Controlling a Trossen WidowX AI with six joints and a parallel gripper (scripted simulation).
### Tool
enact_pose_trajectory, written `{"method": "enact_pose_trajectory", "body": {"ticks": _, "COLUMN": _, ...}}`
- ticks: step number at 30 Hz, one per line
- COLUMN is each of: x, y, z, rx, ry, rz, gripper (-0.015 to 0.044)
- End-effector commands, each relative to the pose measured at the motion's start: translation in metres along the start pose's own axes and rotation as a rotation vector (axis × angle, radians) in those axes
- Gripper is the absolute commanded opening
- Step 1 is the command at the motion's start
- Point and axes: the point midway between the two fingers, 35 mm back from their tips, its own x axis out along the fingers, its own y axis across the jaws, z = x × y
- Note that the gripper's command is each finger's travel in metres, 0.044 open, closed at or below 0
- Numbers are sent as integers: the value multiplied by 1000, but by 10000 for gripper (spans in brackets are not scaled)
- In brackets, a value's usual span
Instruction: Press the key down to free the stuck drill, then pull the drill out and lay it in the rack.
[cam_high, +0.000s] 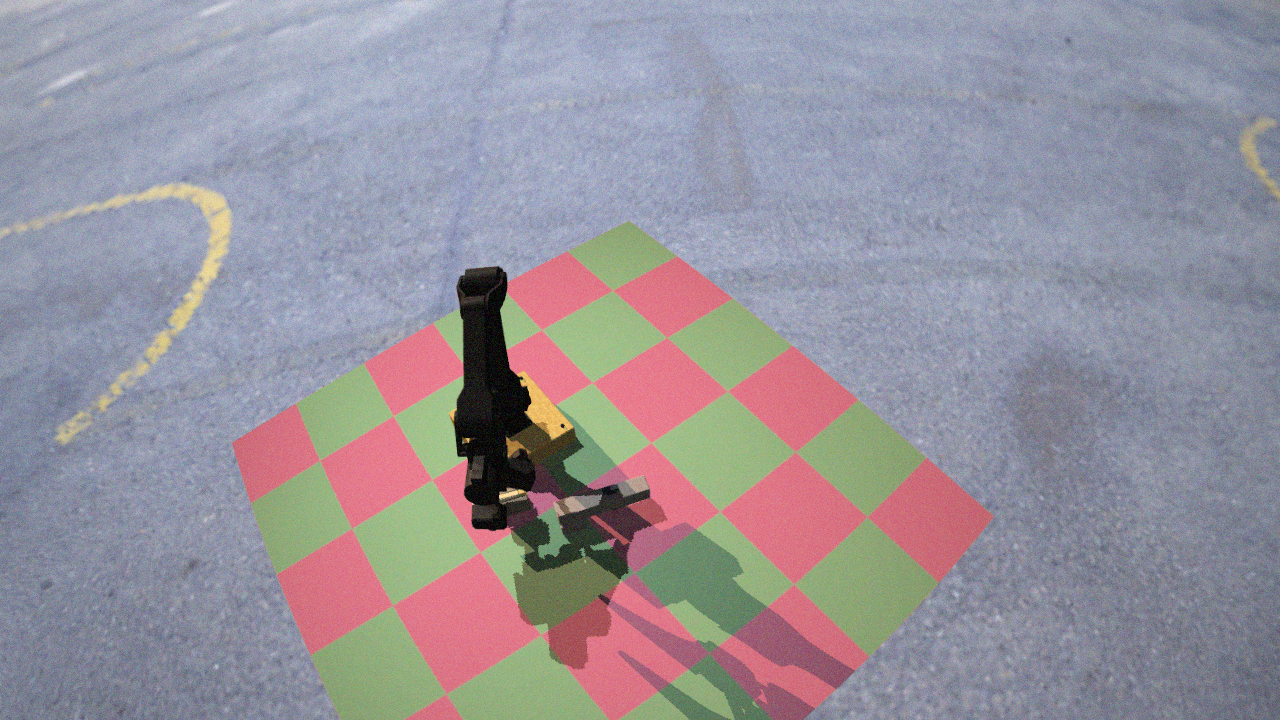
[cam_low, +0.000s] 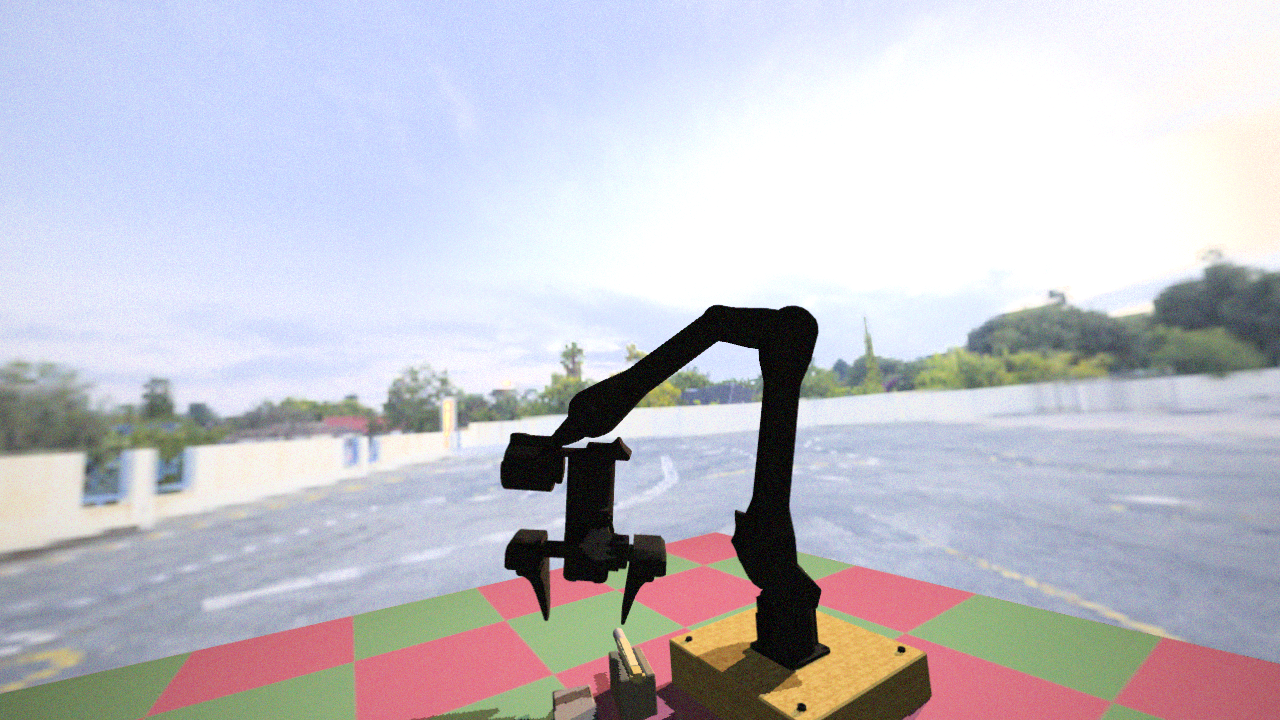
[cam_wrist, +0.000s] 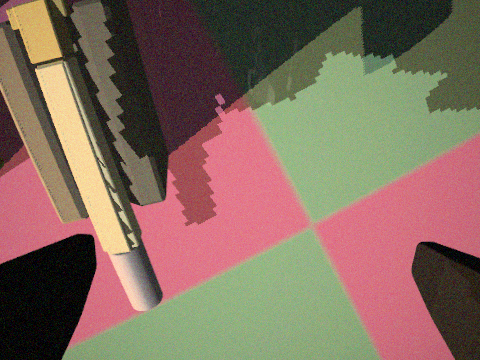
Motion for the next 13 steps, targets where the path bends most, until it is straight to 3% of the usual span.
{"method": "enact_pose_trajectory", "body": {"ticks": 1, "x": -19, "y": -40, "z": 50, "rx": 254, "ry": 43, "rz": -223, "gripper": 440}}
{"method": "enact_pose_trajectory", "body": {"ticks": 13, "x": -53, "y": -64, "z": 133, "rx": 631, "ry": -109, "rz": -480, "gripper": 440}}
